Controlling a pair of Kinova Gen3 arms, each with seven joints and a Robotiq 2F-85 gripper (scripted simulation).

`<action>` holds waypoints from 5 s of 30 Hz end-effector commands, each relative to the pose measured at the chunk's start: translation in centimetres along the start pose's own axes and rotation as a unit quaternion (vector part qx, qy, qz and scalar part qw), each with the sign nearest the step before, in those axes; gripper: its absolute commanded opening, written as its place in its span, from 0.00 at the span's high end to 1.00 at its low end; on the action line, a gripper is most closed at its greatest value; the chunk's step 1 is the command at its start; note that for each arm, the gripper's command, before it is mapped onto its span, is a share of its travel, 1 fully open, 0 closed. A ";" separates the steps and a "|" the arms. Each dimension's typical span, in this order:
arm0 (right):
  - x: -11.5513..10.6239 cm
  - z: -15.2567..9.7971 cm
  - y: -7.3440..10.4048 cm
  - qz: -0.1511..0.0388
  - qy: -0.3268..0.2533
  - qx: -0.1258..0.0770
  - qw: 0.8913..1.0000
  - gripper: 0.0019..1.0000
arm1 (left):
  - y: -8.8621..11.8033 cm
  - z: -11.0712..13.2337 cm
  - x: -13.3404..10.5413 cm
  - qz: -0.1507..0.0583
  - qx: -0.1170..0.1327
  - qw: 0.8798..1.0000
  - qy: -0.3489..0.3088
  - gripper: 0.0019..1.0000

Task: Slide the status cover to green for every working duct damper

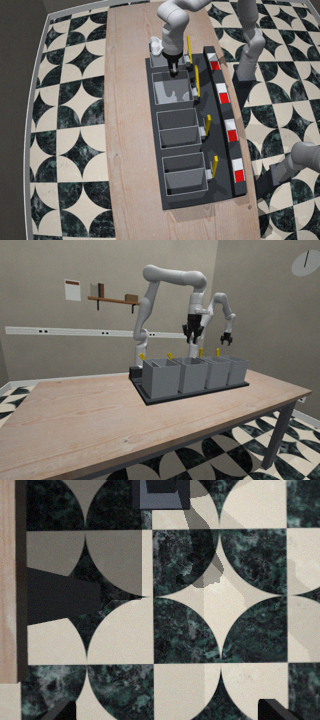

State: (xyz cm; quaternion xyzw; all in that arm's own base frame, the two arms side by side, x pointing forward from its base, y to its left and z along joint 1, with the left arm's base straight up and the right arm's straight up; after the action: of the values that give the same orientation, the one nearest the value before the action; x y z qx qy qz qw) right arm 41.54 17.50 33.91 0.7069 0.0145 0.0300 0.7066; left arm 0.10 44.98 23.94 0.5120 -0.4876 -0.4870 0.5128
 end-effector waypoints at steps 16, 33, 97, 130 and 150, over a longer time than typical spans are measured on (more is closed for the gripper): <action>0.0 0.0 0.1 0.001 0.000 0.000 1.000 0.57 | 0.1 0.0 0.0 -0.001 0.000 1.000 0.000 0.00; 0.0 0.0 0.1 0.001 0.000 0.000 1.000 0.57 | 0.1 0.0 0.0 -0.001 0.000 1.000 0.000 0.00; 0.0 0.0 0.1 0.001 0.000 0.000 1.000 0.57 | 0.1 0.0 0.0 -0.001 0.000 1.000 0.000 0.00; 1.5 -9.6 0.3 -0.004 0.005 0.000 1.000 0.57 | 0.1 0.0 0.0 -0.001 0.000 1.000 0.000 0.00; 0.8 -18.4 0.0 -0.010 0.006 0.001 1.000 0.57 | 0.1 0.0 0.0 -0.001 0.000 1.000 0.000 0.00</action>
State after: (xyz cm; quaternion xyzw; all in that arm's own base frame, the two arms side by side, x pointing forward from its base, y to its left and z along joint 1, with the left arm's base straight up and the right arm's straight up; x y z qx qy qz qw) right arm 41.12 35.86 33.77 0.7070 0.0262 0.0268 0.7063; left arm 0.10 44.98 23.94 0.5120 -0.4876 -0.4870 0.5128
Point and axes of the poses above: on each arm, the point where the finger pads meet when closed, its own y axis back along the fingers, its own z axis across the jaws, x = y × z, the point moved 4 cm from there along y, back along the fingers, and after that the axes turned 3 degrees about y, right-handed, at the moved point
